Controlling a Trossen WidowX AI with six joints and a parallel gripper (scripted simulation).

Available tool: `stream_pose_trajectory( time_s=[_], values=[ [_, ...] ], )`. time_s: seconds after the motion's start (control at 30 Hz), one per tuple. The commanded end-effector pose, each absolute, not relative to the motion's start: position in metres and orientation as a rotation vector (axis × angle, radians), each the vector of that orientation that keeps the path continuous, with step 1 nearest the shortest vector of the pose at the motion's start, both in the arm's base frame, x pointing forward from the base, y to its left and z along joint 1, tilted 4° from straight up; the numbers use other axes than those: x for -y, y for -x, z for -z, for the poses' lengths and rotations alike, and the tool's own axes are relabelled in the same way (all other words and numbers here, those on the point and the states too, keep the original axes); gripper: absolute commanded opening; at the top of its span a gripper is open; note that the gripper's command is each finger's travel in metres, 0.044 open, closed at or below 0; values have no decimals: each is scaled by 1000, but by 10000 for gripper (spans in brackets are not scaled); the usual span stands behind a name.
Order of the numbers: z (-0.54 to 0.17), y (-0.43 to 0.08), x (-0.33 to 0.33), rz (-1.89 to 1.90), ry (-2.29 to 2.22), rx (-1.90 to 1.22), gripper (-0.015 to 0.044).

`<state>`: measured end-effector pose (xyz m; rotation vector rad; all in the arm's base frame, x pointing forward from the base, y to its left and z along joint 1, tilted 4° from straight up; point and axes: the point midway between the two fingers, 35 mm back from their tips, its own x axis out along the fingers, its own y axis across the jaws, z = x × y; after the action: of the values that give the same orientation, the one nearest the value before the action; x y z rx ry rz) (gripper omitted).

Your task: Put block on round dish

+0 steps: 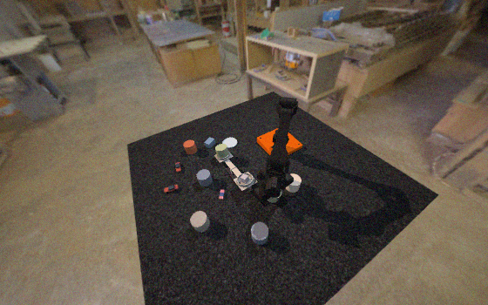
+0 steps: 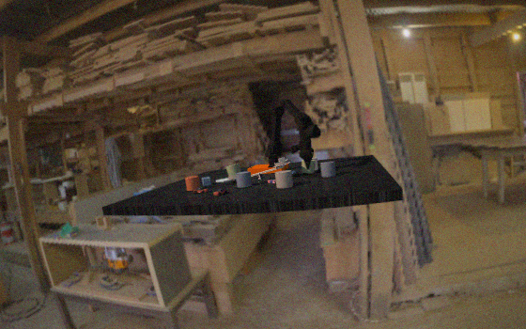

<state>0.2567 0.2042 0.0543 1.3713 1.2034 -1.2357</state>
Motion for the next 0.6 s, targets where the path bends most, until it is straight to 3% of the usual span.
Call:
stream_pose_trajectory(
  time_s=[0.0, 0.2, 0.3, 0.53, 0.57],
  values=[
    [-55, -257, -204, 1236, -1371, -1203, 289],
    [-66, -257, -204, 1236, -1372, -1202, 440],
    [-104, -255, -200, 1238, -1374, -1198, 440],
    [-107, -255, -199, 1239, -1374, -1197, 440],
    [-108, -257, -198, 1235, -1379, -1196, 414]
  ],
)
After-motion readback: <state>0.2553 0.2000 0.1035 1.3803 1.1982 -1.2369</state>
